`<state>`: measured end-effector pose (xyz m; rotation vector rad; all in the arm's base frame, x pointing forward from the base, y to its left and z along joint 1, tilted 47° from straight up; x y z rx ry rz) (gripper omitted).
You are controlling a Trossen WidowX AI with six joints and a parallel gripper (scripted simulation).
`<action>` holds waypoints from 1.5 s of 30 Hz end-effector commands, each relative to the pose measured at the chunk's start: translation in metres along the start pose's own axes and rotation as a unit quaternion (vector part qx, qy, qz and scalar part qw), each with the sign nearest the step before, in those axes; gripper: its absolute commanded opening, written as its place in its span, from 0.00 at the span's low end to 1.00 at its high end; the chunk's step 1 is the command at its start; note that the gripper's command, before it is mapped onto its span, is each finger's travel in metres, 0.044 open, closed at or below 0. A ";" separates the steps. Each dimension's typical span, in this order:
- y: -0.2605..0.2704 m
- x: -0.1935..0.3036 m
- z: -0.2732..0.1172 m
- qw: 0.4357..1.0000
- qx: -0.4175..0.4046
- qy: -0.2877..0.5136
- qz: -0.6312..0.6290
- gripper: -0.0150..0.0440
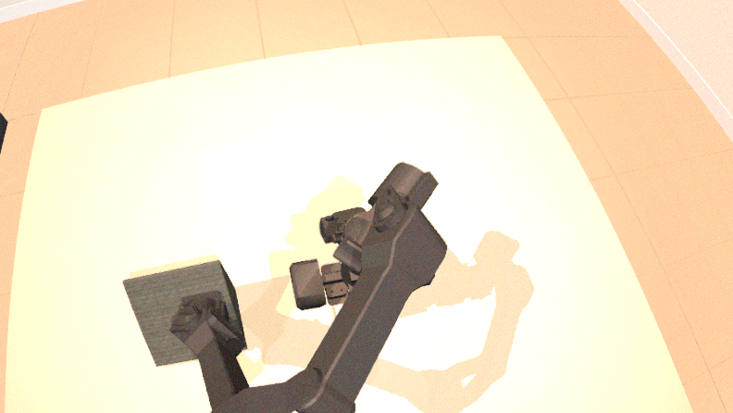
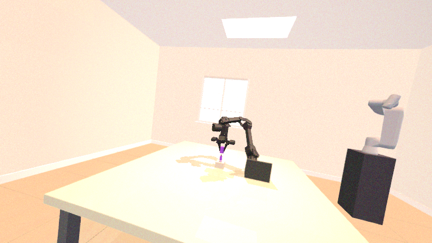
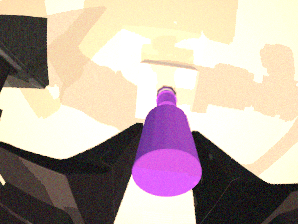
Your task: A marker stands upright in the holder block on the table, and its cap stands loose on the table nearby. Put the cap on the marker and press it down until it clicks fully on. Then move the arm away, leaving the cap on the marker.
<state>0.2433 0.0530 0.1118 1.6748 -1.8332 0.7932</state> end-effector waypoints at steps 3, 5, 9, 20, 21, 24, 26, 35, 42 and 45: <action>0.000 0.000 0.004 1.000 0.003 0.001 -0.002 0.25; -0.001 0.000 0.007 1.000 0.003 0.001 -0.002 0.25; -0.001 0.000 0.013 1.000 0.003 0.000 -0.002 0.25; -0.002 0.000 0.032 1.000 0.003 0.000 -0.002 0.25; -0.002 0.000 0.033 1.000 0.003 0.000 -0.002 0.25; -0.001 0.000 0.038 1.000 0.003 0.001 -0.002 0.25; -0.001 0.000 0.041 1.000 0.003 0.001 -0.002 0.25; -0.001 0.001 0.053 1.000 0.003 0.002 -0.002 0.25; 0.000 0.001 0.053 1.000 0.001 0.000 0.000 0.34; 0.000 0.001 0.053 1.000 0.001 0.000 0.000 0.48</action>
Point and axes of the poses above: the point midway between the two fingers, 35 mm back from their tips, its own z axis out along the fingers, its own y axis across the jaws, x = y × z, the point moved 3 cm from there along -z, back along the fingers, and after that the axes turned 2 degrees about z, right-handed, at the moved point
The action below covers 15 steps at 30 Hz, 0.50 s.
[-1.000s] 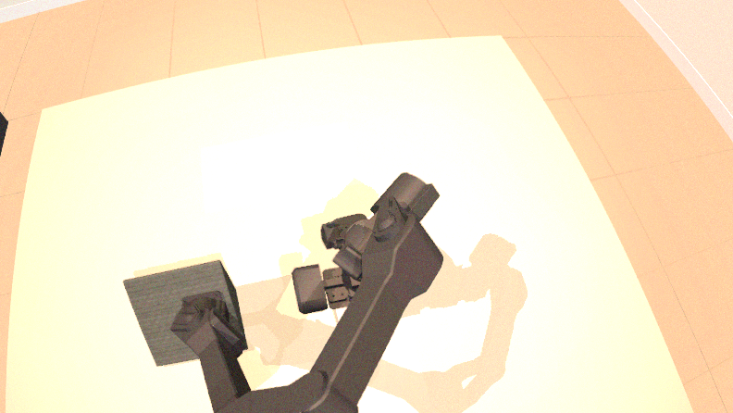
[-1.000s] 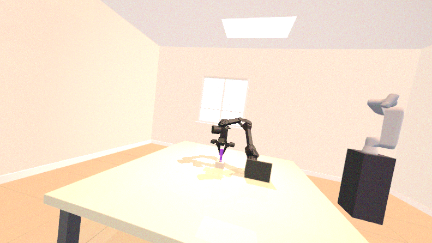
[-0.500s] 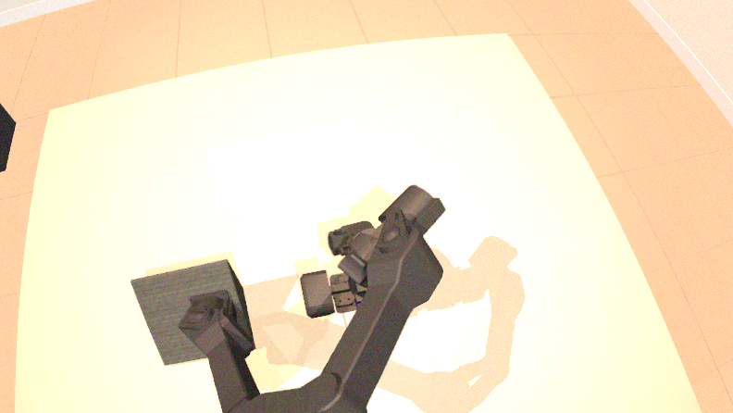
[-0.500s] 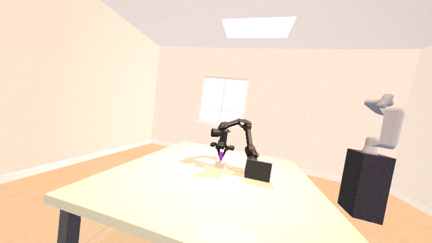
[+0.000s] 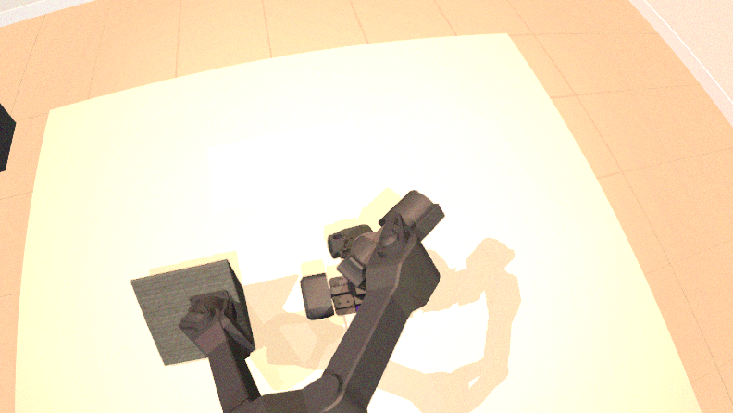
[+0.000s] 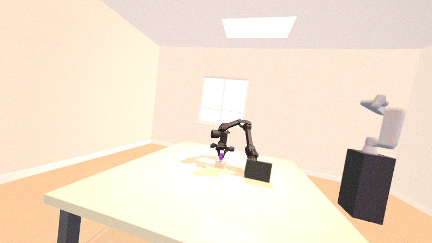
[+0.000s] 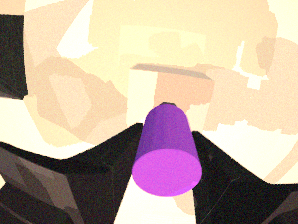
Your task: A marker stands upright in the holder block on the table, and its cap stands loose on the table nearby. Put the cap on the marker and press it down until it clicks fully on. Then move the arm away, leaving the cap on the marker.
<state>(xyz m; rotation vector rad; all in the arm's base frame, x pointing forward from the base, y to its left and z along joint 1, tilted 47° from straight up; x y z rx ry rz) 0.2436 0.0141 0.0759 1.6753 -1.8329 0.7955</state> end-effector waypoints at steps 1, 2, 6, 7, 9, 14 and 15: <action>0.000 0.000 0.000 1.000 0.000 0.000 0.000 0.52; 0.000 0.000 0.000 1.000 0.000 0.000 0.000 0.57; 0.000 0.000 0.000 1.000 0.000 0.000 0.000 0.74; 0.000 0.000 0.000 1.000 0.000 0.000 0.000 0.79; 0.000 0.000 0.000 1.000 0.000 0.000 0.000 0.88; 0.000 0.000 -0.002 1.000 0.000 0.000 0.000 1.00; -0.001 -0.001 -0.008 1.000 0.000 -0.001 0.000 1.00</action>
Point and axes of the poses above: the point midway between the two fingers, 35 mm back from their tips, its own z axis out along the fingers, its own y axis across the jaws, x = y × z, the point moved 3 cm from there along -z, back along the fingers, and after that the axes turned 2 degrees about z, right-handed, at the moved point
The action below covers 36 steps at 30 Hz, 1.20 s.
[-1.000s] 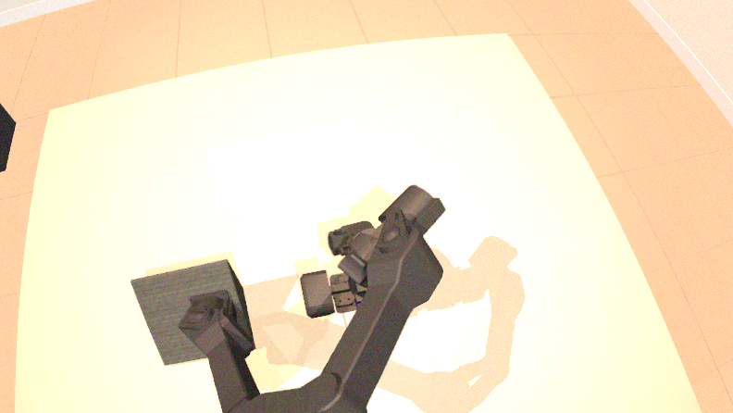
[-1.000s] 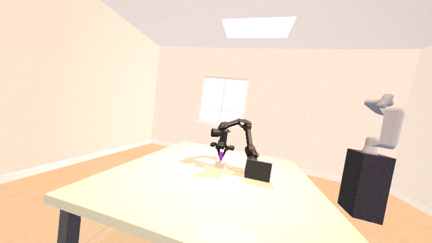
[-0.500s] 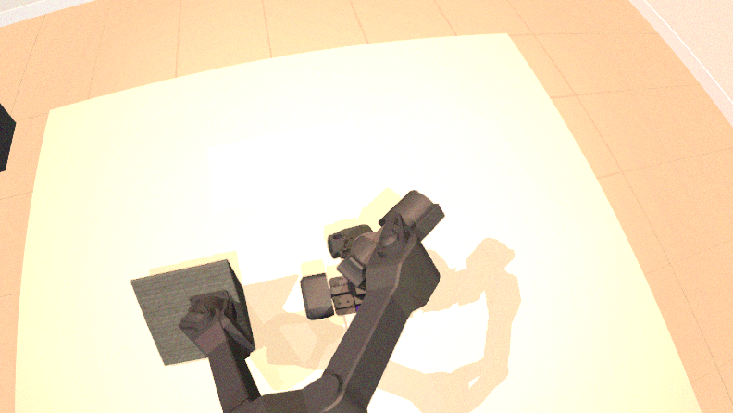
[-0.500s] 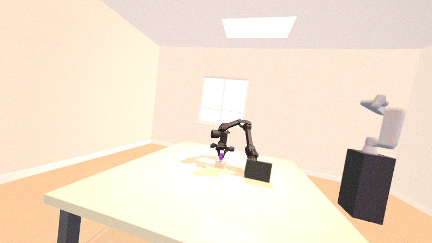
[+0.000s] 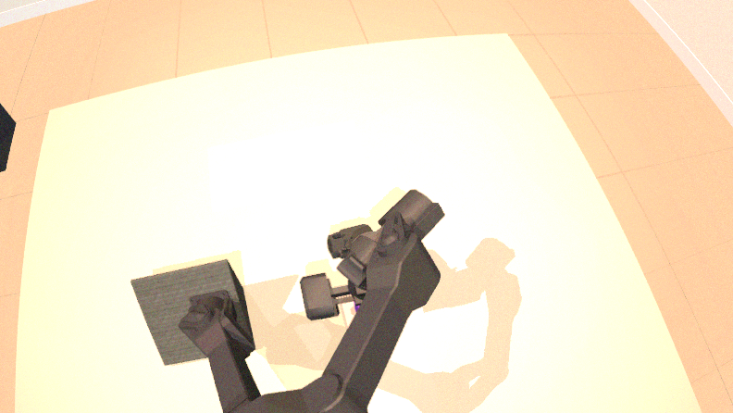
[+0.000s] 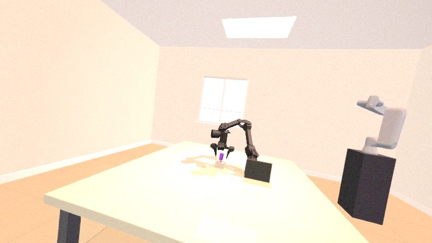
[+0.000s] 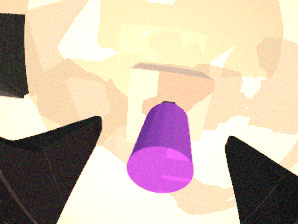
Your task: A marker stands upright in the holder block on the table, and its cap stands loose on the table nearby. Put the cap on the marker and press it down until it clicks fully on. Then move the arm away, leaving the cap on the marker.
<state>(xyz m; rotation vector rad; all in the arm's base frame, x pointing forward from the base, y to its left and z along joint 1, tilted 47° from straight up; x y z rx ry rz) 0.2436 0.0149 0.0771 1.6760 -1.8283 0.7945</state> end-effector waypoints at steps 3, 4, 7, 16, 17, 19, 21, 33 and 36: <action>-0.002 -0.002 -0.042 1.000 0.000 -0.004 0.001 1.00; -0.002 -0.002 -0.056 1.000 0.000 -0.003 0.001 1.00; 0.000 -0.001 -0.074 1.000 0.000 -0.002 0.001 1.00; 0.002 0.000 -0.070 0.965 0.000 -0.002 0.264 0.69; 0.002 0.000 -0.070 0.951 0.000 -0.002 0.311 0.64; 0.002 0.000 -0.069 0.916 0.000 -0.002 0.402 0.56; 0.003 0.000 -0.067 0.872 0.001 -0.002 0.489 0.47; 0.004 0.001 -0.064 0.713 0.001 -0.002 0.701 0.25; 0.004 0.001 -0.064 0.713 0.001 -0.002 0.701 0.25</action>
Point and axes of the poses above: the point midway between the two fingers, 35 mm back from their tips, its own z axis out along the fingers, its own y axis across the jaws, x = y × z, the point moved 3 cm from there along -z, back along the fingers, and after that the axes turned 2 degrees about z, right-handed, at the moved point
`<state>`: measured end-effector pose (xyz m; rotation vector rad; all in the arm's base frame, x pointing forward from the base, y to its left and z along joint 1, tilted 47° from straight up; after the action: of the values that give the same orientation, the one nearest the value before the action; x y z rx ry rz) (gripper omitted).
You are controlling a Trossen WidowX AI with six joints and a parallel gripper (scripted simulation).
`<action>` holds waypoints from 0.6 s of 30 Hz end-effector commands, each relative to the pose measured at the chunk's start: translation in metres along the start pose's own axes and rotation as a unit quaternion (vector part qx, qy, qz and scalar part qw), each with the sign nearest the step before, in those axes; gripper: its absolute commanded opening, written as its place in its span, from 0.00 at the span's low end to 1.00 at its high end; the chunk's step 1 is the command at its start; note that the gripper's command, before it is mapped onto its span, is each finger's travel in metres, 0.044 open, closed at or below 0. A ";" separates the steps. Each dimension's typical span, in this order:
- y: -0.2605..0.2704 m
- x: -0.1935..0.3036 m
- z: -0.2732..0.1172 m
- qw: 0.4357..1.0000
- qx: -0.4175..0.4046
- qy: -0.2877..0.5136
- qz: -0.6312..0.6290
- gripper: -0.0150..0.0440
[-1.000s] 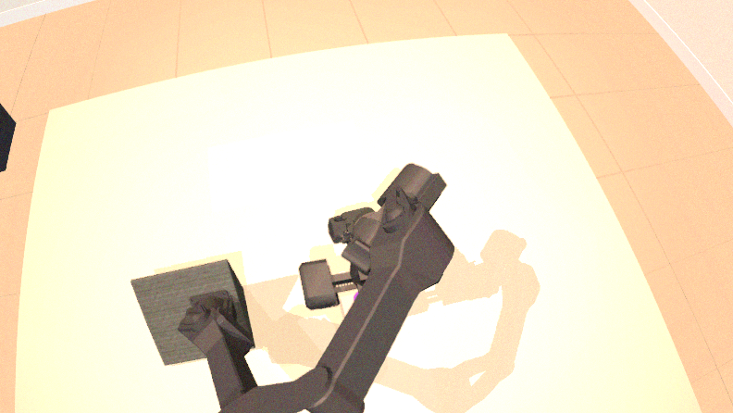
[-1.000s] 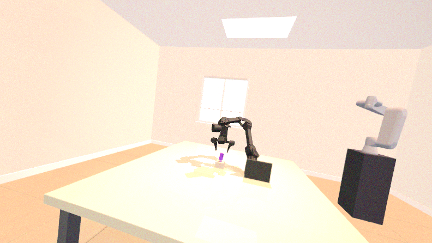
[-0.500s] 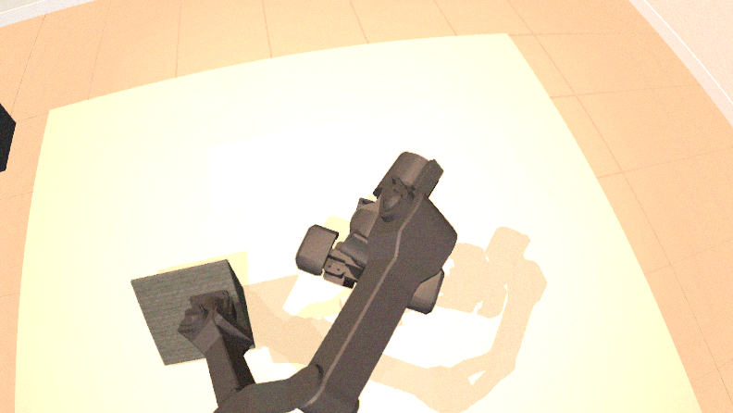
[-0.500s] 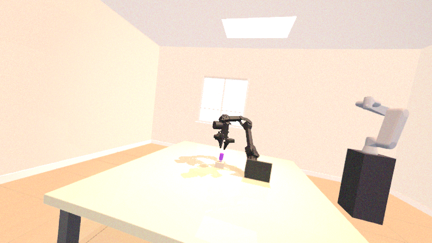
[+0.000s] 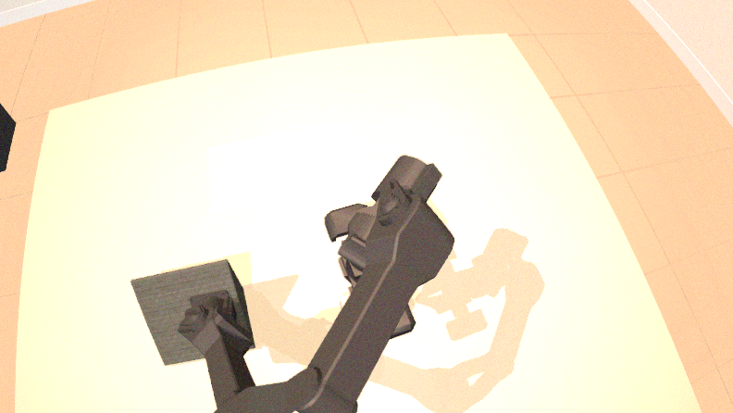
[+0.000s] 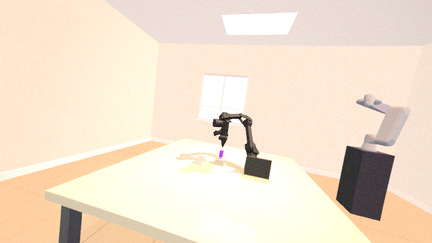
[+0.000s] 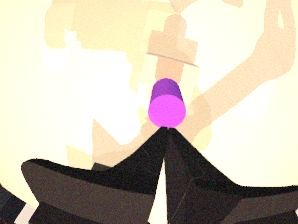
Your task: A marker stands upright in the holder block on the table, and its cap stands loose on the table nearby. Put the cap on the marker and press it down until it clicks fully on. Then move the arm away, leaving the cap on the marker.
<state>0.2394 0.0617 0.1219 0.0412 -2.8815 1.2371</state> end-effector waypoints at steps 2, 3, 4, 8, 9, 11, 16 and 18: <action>0.000 0.000 0.001 0.999 0.001 -0.002 0.049 0.25; 0.000 0.000 0.001 0.999 0.001 -0.002 0.049 0.25; 0.000 0.000 0.001 0.999 0.001 -0.002 0.049 0.25; 0.000 0.000 0.002 0.999 0.001 -0.002 0.049 0.25; 0.000 0.000 0.003 0.999 0.001 -0.002 0.049 0.25; 0.000 0.000 0.005 0.999 0.001 -0.002 0.049 0.25; 0.000 0.000 0.013 0.999 0.002 -0.002 0.049 0.25; 0.000 0.000 0.016 0.999 0.002 -0.002 0.049 0.25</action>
<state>0.2395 0.0532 0.1139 -0.1086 -2.9189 1.2526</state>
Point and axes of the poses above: the point midway between the two fingers, 35 mm back from their tips, its own z axis out along the fingers, its own y axis across the jaws, x = y × z, the point moved 3 cm from there along -z, back along the fingers, and after that the axes turned 2 degrees about z, right-handed, at the moved point
